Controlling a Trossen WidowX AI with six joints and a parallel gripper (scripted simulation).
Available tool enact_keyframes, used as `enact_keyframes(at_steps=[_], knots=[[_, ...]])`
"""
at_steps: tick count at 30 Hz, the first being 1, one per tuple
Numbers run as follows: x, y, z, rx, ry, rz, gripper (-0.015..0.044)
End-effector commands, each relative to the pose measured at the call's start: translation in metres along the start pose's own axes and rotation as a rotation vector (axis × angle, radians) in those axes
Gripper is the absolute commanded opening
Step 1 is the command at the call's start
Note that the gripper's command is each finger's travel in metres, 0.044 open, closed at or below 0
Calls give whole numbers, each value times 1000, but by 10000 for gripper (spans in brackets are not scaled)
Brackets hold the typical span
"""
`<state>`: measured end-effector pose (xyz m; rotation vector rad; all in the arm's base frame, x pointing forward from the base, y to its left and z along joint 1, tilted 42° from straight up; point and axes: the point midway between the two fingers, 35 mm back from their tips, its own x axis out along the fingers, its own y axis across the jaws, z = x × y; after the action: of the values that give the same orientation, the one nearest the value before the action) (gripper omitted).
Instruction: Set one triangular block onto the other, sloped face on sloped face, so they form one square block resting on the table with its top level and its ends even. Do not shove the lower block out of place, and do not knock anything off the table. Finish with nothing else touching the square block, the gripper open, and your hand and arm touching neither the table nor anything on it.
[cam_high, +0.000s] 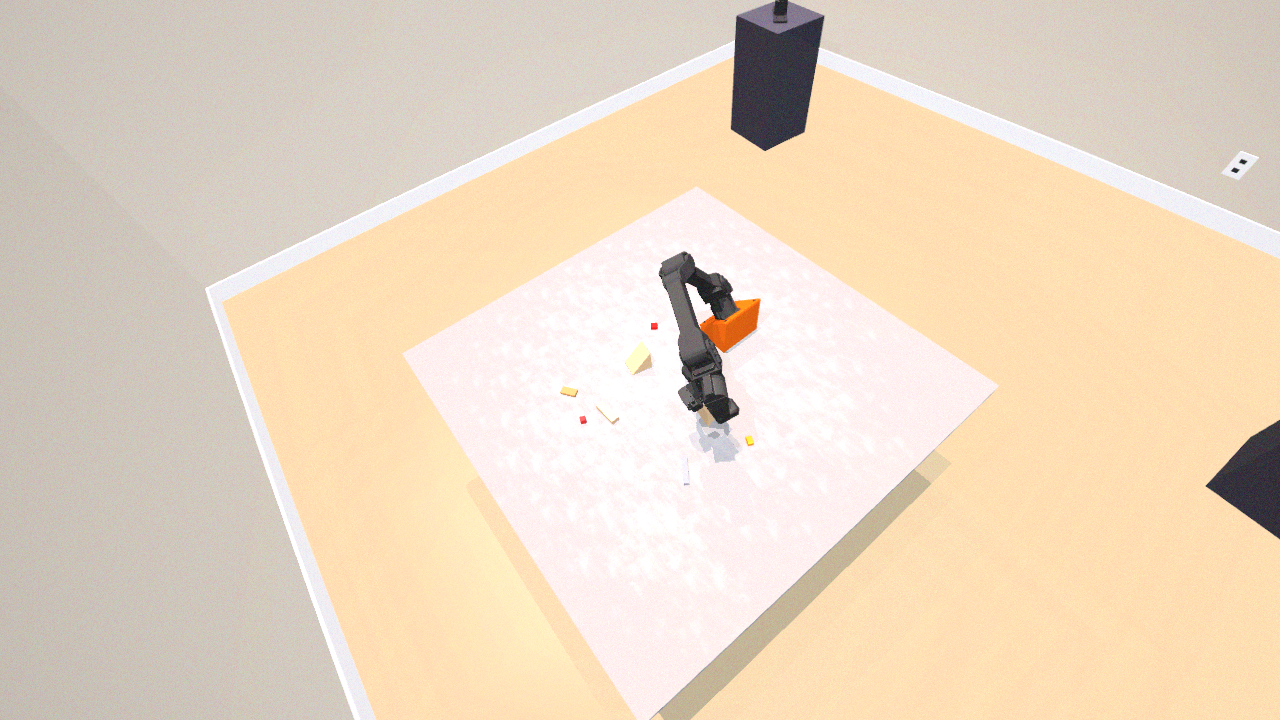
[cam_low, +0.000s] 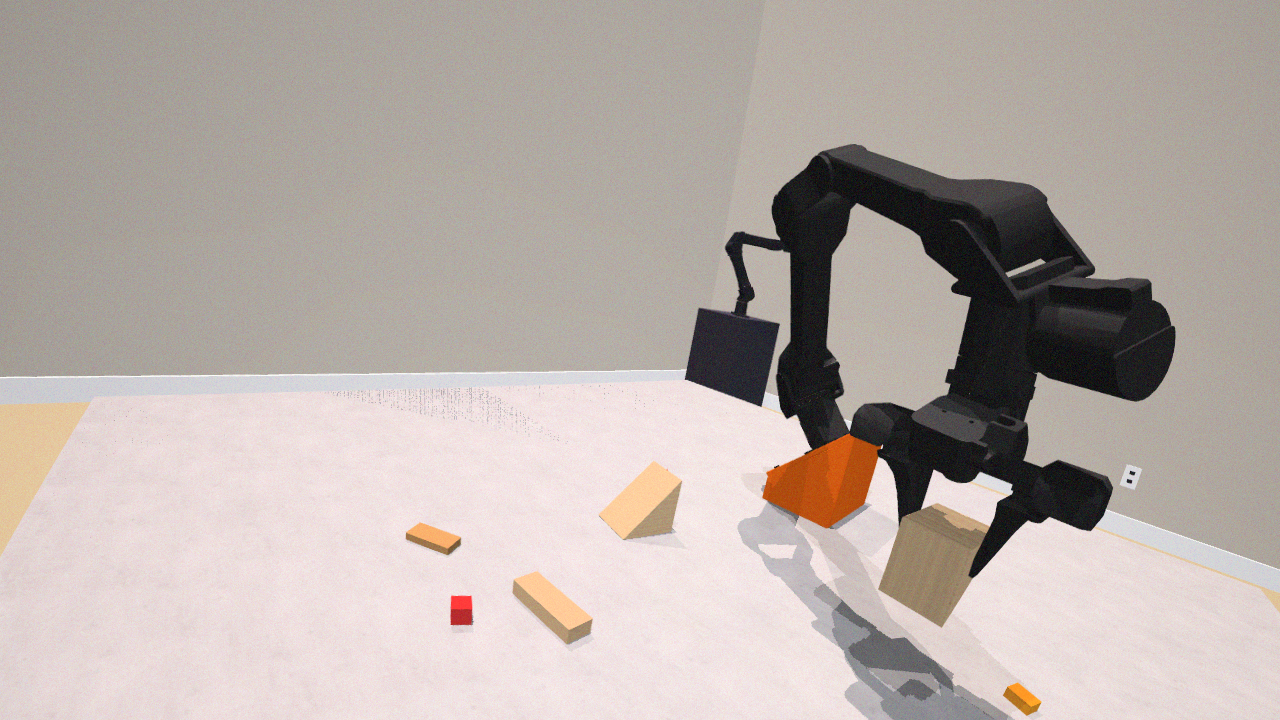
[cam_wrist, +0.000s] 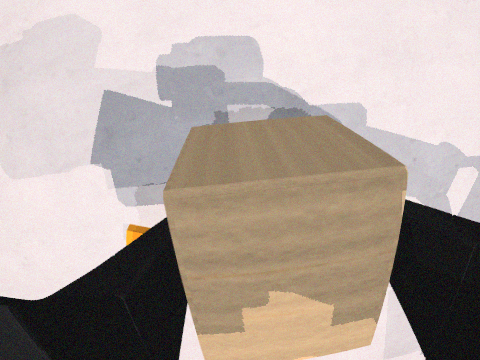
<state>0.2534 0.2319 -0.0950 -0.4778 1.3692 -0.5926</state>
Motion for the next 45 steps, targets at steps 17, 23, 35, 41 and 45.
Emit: enact_keyframes(at_steps=[17, 23, 35, 41, 45], knots=[[-27, -72, 62, -4, -4, 21, 0], [-32, -95, 77, -5, -6, 23, 0], [-39, -144, 103, -6, -9, 22, 0], [-43, -171, 114, -4, -10, 18, 0], [-44, -190, 120, -3, -11, 14, 0]])
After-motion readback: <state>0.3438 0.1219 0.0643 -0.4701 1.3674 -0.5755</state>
